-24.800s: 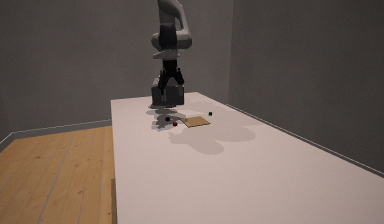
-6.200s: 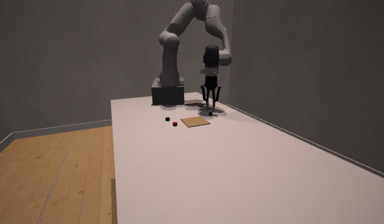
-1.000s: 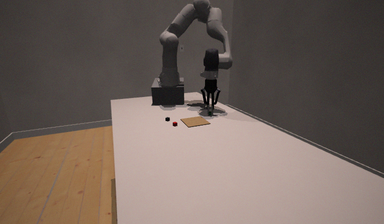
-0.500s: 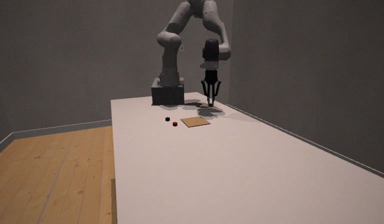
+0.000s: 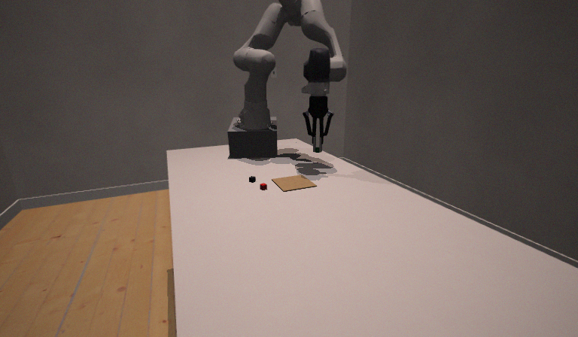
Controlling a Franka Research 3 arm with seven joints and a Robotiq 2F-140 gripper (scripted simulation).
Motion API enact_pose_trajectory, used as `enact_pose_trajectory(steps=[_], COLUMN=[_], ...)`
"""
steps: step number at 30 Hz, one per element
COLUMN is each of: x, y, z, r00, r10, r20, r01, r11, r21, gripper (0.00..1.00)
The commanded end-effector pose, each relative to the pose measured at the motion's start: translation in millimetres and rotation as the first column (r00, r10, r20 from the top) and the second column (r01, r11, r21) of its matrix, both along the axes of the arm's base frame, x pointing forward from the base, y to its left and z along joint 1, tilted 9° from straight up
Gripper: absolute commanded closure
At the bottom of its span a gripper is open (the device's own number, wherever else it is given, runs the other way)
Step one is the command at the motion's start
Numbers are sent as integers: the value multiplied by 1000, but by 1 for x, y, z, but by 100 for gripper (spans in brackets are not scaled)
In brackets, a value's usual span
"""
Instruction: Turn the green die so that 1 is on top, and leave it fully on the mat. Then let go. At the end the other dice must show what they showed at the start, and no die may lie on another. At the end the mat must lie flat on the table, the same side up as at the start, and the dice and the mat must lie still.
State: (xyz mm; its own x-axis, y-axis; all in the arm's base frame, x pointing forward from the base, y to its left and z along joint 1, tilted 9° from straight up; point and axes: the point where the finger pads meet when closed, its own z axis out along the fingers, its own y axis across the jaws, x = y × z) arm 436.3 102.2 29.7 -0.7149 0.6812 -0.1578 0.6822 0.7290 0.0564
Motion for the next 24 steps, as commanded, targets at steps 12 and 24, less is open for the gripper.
enact_pose_trajectory(steps=[12, 24], x=[-5, 41], y=[1, -96], z=[1, 8], r00=[999, 996], r10=[-30, 82], r20=[-14, -27], r01=[30, -82], r11=[1000, 997], r21=[6, -8], gripper=[91, 91])
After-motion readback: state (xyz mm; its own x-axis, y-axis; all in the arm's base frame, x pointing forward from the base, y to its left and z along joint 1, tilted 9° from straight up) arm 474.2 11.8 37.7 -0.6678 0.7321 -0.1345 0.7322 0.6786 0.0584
